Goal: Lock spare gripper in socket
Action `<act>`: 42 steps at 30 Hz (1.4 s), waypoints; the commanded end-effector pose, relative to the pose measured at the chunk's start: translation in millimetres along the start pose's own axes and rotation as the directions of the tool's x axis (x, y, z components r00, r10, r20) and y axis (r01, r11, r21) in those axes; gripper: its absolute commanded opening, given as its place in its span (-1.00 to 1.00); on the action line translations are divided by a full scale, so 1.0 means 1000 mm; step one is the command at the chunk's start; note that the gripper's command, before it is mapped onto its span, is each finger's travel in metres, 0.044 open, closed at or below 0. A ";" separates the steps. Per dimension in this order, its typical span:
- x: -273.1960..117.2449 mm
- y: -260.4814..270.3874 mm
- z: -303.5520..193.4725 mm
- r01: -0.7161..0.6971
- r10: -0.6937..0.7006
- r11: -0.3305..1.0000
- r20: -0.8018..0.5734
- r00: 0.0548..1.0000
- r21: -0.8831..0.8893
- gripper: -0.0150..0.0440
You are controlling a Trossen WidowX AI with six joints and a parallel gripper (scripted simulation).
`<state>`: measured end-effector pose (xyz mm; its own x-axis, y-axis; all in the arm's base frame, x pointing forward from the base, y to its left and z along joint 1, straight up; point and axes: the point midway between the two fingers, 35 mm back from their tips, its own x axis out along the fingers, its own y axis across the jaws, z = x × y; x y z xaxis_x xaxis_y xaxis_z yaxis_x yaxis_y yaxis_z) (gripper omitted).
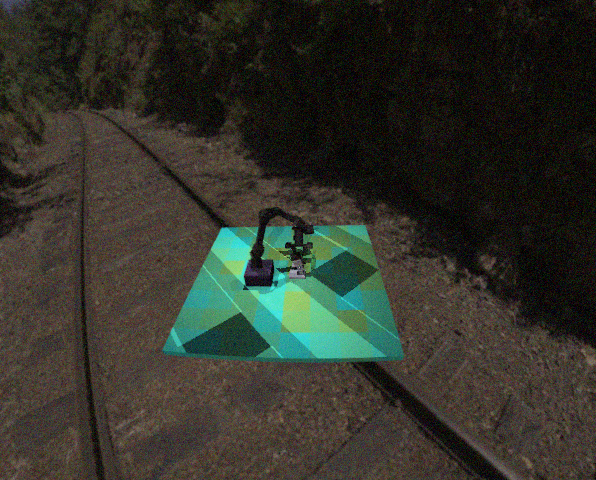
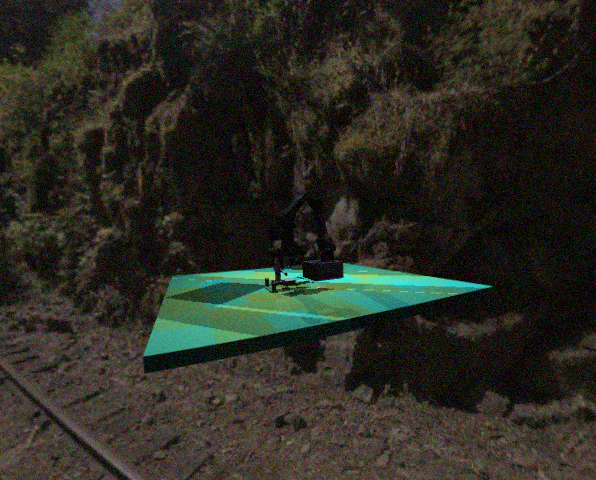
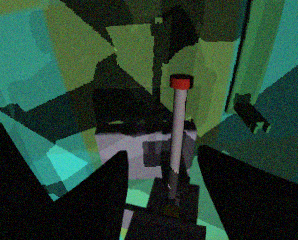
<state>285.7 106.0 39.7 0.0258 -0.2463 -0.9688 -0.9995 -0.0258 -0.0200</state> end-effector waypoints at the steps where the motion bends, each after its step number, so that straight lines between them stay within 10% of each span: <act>1: -0.010 0.000 0.004 0.001 -0.001 1.000 0.002 1.000 0.002 0.19; 15: -0.041 0.004 0.018 -0.010 0.010 1.000 -0.012 1.000 -0.019 0.19; 24: -0.034 0.004 0.015 -0.011 0.011 1.000 -0.015 1.000 -0.021 0.99; 42: -0.034 0.004 0.015 -0.011 0.011 1.000 -0.015 1.000 -0.021 1.00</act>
<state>280.8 128.8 70.1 0.0165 -0.2610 -0.9652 -0.9992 -0.0402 -0.0062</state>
